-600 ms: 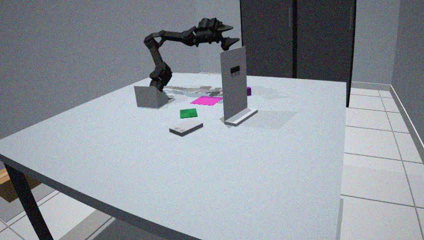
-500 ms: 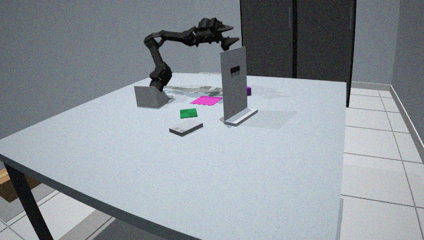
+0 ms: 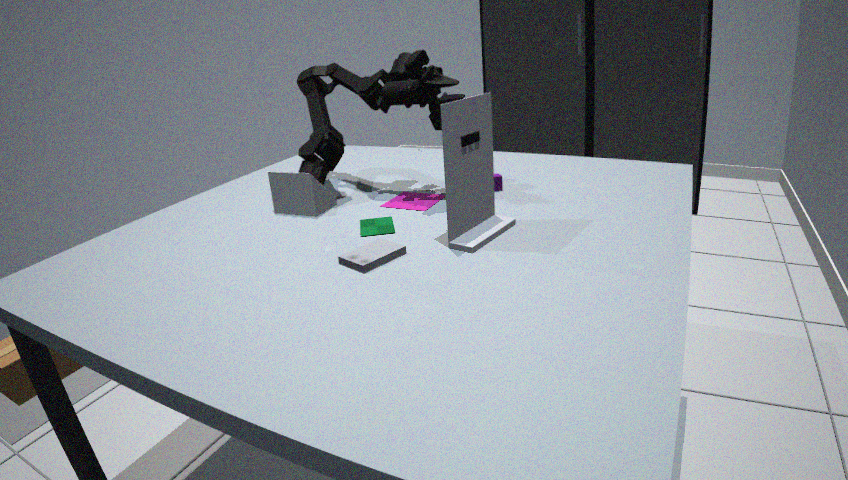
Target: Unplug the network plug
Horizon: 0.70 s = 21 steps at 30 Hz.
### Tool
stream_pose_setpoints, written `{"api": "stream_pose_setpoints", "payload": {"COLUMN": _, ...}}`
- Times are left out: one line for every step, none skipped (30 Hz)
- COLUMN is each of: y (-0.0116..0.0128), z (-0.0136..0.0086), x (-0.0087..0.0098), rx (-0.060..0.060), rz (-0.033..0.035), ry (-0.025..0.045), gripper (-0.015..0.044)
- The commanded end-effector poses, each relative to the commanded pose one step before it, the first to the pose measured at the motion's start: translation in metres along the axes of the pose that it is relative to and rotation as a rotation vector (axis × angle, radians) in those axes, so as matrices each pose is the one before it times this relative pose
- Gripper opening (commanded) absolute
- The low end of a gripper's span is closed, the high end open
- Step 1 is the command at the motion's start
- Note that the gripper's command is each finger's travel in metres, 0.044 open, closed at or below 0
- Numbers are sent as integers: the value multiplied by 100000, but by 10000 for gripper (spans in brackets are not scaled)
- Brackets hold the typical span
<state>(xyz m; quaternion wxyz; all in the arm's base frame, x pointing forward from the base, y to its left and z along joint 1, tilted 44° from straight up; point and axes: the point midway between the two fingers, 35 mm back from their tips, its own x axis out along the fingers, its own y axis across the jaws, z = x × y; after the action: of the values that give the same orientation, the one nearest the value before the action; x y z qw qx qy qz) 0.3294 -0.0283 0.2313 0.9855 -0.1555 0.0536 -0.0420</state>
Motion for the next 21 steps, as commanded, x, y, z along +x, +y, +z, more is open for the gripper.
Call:
{"api": "stream_pose_setpoints", "payload": {"y": 28, "z": -3614, "x": 18, "rx": -10798, "rz": -1232, "ry": 6143, "gripper": 156}}
{"api": "stream_pose_setpoints", "payload": {"y": 58, "z": -730, "x": -13, "rx": -2328, "rz": -265, "ry": 1212, "gripper": 156}}
{"api": "stream_pose_setpoints", "payload": {"y": 75, "z": -725, "x": -22, "rx": -2320, "rz": -234, "ry": 1218, "gripper": 156}}
{"api": "stream_pose_setpoints", "payload": {"y": 92, "z": -720, "x": -31, "rx": -2314, "rz": -203, "ry": 1224, "gripper": 156}}
{"api": "stream_pose_setpoints", "payload": {"y": 109, "z": -715, "x": -40, "rx": -2307, "rz": -172, "ry": 1228, "gripper": 156}}
{"api": "stream_pose_setpoints", "payload": {"y": 126, "z": -709, "x": -49, "rx": -2300, "rz": -141, "ry": 1232, "gripper": 156}}
{"api": "stream_pose_setpoints", "payload": {"y": 142, "z": -702, "x": -58, "rx": -2292, "rz": -110, "ry": 1235, "gripper": 156}}
{"api": "stream_pose_setpoints", "payload": {"y": 159, "z": -695, "x": -67, "rx": -2285, "rz": -78, "ry": 1237, "gripper": 156}}
{"api": "stream_pose_setpoints", "payload": {"y": 175, "z": -687, "x": -76, "rx": -2278, "rz": -47, "ry": 1238, "gripper": 156}}
{"api": "stream_pose_setpoints", "payload": {"y": 190, "z": -679, "x": -85, "rx": -2271, "rz": -15, "ry": 1238, "gripper": 156}}
{"api": "stream_pose_setpoints", "payload": {"y": 206, "z": -671, "x": -94, "rx": -2264, "rz": 17, "ry": 1238, "gripper": 156}}
{"api": "stream_pose_setpoints", "payload": {"y": 221, "z": -661, "x": -103, "rx": -2256, "rz": 49, "ry": 1237, "gripper": 156}}
{"api": "stream_pose_setpoints", "payload": {"y": 236, "z": -651, "x": -112, "rx": -2249, "rz": 80, "ry": 1234, "gripper": 156}}
{"api": "stream_pose_setpoints", "payload": {"y": 250, "z": -641, "x": -121, "rx": -2242, "rz": 112, "ry": 1231, "gripper": 156}}
{"api": "stream_pose_setpoints", "payload": {"y": 264, "z": -631, "x": -129, "rx": -2235, "rz": 144, "ry": 1227, "gripper": 156}}
{"api": "stream_pose_setpoints", "payload": {"y": 278, "z": -619, "x": -138, "rx": -2228, "rz": 175, "ry": 1223, "gripper": 156}}
{"api": "stream_pose_setpoints", "payload": {"y": 291, "z": -608, "x": -147, "rx": -2220, "rz": 207, "ry": 1217, "gripper": 156}}
{"api": "stream_pose_setpoints", "payload": {"y": 249, "z": -489, "x": -126, "rx": -1817, "rz": 193, "ry": 994, "gripper": 156}}
{"api": "stream_pose_setpoints", "payload": {"y": 155, "z": -289, "x": -78, "rx": -1088, "rz": 126, "ry": 594, "gripper": 156}}
{"api": "stream_pose_setpoints", "payload": {"y": 53, "z": -96, "x": -26, "rx": -362, "rz": 44, "ry": 198, "gripper": 156}}
{"api": "stream_pose_setpoints", "payload": {"y": 0, "z": 0, "x": 0, "rx": 0, "rz": 0, "ry": 0, "gripper": 156}}
